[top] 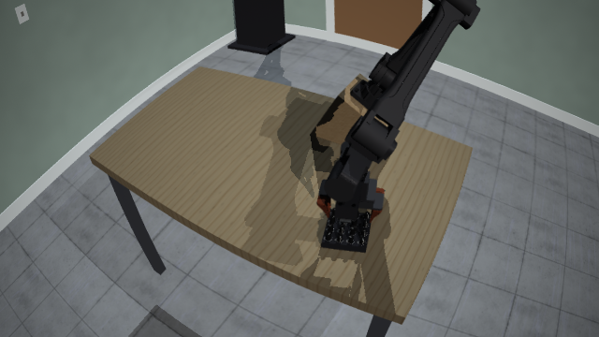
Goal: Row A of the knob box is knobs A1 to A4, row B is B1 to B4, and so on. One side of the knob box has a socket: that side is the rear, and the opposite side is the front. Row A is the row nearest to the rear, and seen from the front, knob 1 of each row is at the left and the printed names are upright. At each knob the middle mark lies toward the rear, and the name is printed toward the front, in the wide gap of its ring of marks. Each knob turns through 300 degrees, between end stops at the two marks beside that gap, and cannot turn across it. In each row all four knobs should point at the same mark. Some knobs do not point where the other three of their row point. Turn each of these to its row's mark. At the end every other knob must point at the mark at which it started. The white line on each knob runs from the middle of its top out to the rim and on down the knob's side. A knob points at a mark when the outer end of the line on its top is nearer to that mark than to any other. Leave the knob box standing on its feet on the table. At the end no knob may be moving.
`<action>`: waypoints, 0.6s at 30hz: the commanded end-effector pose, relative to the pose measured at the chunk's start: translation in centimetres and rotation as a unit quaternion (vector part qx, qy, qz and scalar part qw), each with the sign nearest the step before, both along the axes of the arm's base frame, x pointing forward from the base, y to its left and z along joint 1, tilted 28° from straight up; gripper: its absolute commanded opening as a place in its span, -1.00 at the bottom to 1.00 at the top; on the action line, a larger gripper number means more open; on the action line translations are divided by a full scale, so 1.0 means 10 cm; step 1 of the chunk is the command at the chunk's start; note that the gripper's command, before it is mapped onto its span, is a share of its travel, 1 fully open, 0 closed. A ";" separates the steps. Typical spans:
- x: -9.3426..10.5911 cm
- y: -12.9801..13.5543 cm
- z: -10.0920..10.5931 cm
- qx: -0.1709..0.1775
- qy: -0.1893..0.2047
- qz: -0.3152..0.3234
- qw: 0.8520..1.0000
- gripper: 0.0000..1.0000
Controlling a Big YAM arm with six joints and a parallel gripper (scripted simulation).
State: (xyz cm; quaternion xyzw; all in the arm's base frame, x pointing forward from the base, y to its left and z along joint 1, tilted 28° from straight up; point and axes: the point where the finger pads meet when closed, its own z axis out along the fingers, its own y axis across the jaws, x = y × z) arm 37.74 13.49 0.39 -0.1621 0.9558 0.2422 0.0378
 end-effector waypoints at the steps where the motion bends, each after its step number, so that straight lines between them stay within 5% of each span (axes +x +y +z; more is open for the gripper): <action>1: 0.02 -0.02 0.07 0.002 -0.015 0.001 1.000 1.00; 18: -0.20 -0.09 0.03 0.002 -0.015 0.000 1.000 1.00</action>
